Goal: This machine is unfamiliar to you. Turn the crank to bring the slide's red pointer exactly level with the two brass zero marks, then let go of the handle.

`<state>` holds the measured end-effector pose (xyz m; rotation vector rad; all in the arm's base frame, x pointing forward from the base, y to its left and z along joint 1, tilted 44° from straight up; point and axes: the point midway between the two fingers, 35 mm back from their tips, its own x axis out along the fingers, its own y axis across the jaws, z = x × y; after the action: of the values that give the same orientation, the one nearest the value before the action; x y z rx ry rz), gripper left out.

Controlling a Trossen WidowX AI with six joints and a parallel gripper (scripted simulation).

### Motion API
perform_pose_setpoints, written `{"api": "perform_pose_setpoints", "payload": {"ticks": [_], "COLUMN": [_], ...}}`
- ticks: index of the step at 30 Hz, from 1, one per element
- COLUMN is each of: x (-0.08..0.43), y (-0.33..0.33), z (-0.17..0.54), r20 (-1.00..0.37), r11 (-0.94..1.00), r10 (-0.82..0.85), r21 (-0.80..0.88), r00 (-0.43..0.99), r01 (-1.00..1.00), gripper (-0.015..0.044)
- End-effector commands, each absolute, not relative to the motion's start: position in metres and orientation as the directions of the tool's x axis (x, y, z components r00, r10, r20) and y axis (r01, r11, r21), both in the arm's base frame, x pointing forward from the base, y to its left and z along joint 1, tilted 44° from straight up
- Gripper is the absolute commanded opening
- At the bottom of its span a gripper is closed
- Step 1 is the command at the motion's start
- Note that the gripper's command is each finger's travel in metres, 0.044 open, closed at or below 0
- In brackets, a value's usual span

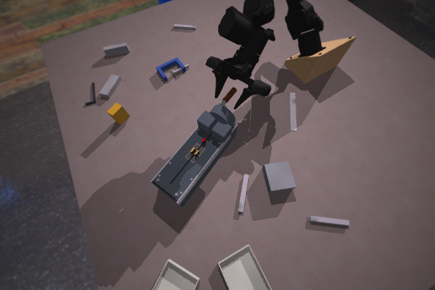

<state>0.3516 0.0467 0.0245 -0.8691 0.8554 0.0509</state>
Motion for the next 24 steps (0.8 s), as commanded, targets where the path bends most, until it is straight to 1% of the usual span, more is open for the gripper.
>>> {"api": "perform_pose_setpoints", "payload": {"ticks": [1, 9, 24], "x": [0.3495, 0.3495, 0.3522], "y": [0.0461, 0.0461, 0.0427], "z": [0.0212, 0.0212, 0.0232], "r20": [-0.684, -0.684, -0.684], "r11": [0.663, 0.663, 0.662], "r10": [-0.288, -0.288, -0.288], "r21": [-0.648, -0.648, -0.648], "r00": [0.670, 0.670, 0.670], "r01": [-0.376, -0.376, -0.376], "gripper": [0.0204, 0.0000, 0.0000]}}
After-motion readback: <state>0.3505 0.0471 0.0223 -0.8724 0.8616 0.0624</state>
